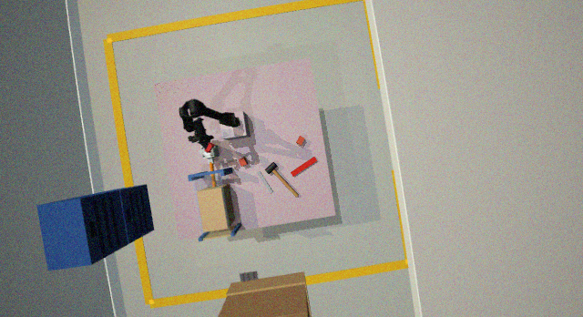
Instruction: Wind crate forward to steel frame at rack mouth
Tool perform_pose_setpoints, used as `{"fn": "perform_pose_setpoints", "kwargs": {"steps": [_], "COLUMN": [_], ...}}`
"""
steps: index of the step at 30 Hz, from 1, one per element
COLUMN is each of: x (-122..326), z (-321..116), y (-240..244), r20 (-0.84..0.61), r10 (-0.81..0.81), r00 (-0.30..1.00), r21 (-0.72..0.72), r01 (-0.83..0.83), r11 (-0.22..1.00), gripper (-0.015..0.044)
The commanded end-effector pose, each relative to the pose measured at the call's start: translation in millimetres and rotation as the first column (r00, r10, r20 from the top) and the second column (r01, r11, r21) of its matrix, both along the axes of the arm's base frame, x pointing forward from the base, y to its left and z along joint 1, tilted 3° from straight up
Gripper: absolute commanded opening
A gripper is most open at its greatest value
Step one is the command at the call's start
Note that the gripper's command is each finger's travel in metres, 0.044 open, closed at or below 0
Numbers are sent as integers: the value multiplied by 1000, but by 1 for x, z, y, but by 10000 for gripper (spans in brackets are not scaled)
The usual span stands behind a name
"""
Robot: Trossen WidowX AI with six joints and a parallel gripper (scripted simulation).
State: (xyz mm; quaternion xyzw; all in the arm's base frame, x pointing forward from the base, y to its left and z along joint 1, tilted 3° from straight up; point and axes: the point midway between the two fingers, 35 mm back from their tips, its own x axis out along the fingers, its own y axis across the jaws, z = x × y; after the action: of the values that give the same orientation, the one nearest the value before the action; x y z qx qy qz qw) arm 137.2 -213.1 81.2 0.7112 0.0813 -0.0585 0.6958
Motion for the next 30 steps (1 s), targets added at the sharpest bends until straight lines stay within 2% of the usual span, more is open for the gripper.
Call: {"fn": "perform_pose_setpoints", "kwargs": {"steps": [1,7,30], "x": [0,1,2], "z": [2,3,-19], "y": [-3,-3,-3], "r20": [76,135,146], "r10": [-11,-12,-7], "r00": [997,991,989], "r21": [-5,-3,-26], "r01": [11,13,11], "r11": [1000,1000,1000], "gripper": [0,0,0]}}
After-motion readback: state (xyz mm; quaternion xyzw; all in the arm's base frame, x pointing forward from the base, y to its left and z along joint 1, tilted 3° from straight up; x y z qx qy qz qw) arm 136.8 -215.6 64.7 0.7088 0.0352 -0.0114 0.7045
